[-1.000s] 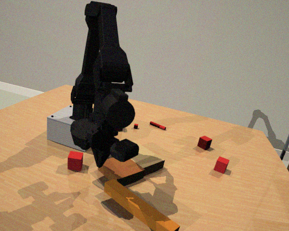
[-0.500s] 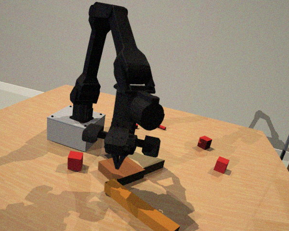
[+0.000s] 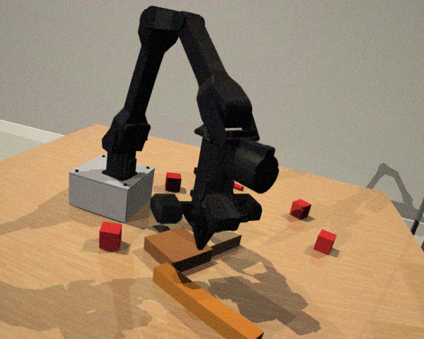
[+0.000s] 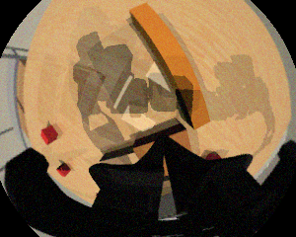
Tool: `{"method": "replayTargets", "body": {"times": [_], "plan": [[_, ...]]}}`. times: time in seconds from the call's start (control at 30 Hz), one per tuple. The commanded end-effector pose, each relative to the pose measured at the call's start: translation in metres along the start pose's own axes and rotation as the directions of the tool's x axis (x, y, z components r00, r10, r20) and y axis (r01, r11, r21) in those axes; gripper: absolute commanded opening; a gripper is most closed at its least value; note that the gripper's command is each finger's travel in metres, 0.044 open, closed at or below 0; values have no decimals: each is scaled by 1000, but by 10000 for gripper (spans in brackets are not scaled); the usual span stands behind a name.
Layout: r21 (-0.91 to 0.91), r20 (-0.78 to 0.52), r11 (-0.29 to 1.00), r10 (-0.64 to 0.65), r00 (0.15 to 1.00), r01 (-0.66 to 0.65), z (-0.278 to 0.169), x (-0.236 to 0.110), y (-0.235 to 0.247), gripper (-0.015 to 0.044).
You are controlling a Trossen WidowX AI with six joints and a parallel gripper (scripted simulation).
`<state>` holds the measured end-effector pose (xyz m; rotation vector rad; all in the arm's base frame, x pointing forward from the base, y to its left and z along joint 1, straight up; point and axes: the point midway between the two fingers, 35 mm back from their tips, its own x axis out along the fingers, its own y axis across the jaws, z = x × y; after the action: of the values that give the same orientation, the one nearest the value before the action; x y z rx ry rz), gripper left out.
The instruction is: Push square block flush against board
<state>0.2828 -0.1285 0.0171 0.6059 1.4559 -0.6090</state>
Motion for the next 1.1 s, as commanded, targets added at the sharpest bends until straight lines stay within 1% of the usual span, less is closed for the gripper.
{"method": "replayTargets", "body": {"times": [0.0,0.27,0.3,0.37,0.43,0.7,1.07], "plan": [[-152,0,988,4,1000,-4,1,0,17,0],[-173,-1,985,4,1000,-4,2,3,19,0],[-173,-1,985,4,1000,-4,2,12,19,0],[-173,-1,985,4,1000,-4,2,43,19,0],[-173,-1,985,4,1000,-4,1,55,19,0],[-173,-1,985,4,1000,-4,-1,55,19,0],[-173,-2,985,4,1000,-4,-17,55,16,0]]}}
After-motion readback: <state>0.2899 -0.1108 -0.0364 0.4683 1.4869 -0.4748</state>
